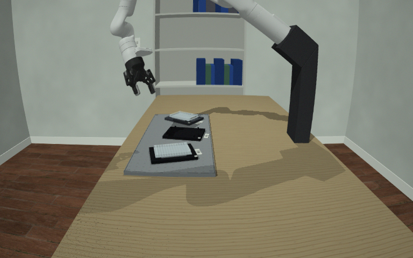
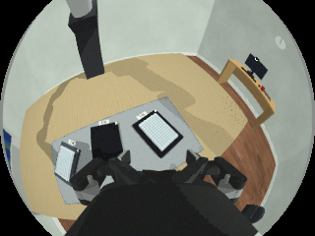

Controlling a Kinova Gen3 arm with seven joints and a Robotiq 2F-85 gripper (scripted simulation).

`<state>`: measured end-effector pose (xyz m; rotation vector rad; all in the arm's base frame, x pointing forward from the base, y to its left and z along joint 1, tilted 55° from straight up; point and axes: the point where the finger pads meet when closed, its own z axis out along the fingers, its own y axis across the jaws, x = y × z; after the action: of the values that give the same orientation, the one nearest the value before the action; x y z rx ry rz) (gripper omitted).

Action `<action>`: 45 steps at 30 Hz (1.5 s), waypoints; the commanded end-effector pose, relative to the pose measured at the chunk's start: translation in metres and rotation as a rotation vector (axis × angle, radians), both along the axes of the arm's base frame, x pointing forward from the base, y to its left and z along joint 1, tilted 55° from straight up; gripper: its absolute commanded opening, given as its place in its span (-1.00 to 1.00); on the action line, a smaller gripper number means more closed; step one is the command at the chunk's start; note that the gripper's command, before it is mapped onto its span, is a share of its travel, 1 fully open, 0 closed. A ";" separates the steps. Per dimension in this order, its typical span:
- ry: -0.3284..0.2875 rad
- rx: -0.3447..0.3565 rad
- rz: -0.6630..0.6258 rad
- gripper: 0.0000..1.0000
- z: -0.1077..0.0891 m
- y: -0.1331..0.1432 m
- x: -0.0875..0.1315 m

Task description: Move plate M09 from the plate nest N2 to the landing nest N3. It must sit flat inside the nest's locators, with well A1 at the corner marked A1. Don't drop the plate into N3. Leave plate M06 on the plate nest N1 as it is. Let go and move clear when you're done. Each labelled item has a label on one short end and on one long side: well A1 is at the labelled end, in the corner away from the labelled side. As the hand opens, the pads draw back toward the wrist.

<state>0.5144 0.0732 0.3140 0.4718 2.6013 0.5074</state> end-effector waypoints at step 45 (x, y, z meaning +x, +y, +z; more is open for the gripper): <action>-0.279 -0.094 -0.275 1.00 -0.060 -0.122 0.003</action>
<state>0.5186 -0.0326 0.2577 0.6504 2.2895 0.3067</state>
